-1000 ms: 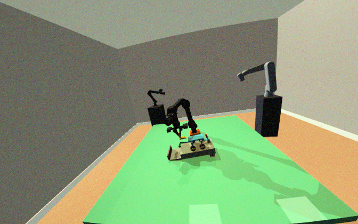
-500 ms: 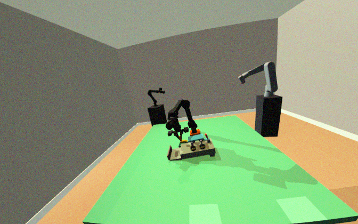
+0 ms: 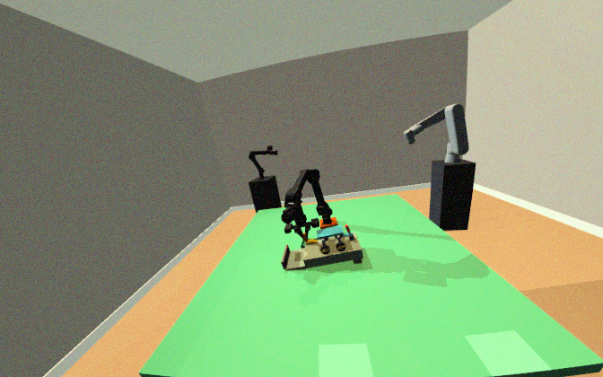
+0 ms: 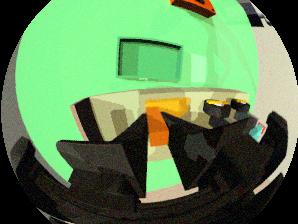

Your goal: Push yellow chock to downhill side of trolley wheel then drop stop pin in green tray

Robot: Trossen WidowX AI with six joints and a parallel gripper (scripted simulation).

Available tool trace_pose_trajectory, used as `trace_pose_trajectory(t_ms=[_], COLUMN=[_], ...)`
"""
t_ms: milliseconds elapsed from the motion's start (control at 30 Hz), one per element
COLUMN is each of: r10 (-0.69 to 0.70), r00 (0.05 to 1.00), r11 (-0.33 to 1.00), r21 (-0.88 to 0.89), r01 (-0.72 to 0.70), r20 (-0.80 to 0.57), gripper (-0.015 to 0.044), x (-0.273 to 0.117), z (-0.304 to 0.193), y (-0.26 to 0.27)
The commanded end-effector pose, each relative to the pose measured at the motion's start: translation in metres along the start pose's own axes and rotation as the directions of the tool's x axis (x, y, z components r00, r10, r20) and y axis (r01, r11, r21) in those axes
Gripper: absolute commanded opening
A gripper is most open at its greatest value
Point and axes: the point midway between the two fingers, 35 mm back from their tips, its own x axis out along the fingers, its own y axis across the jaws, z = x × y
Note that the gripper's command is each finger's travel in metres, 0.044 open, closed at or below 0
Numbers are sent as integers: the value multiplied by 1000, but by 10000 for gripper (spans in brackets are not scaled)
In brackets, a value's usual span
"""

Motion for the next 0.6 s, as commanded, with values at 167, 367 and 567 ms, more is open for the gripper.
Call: trace_pose_trajectory(t_ms=[167, 367, 567], r10=[-4, -4, -5], r00=[1000, 1000, 1000], r11=[1000, 1000, 1000], r21=[3, 3, 3], r01=[4, 4, 5], r20=[-3, -3, -2], gripper=[0, 0, 0], x=[0, 1, 2], z=[0, 1, 1], y=[-8, -14, -20])
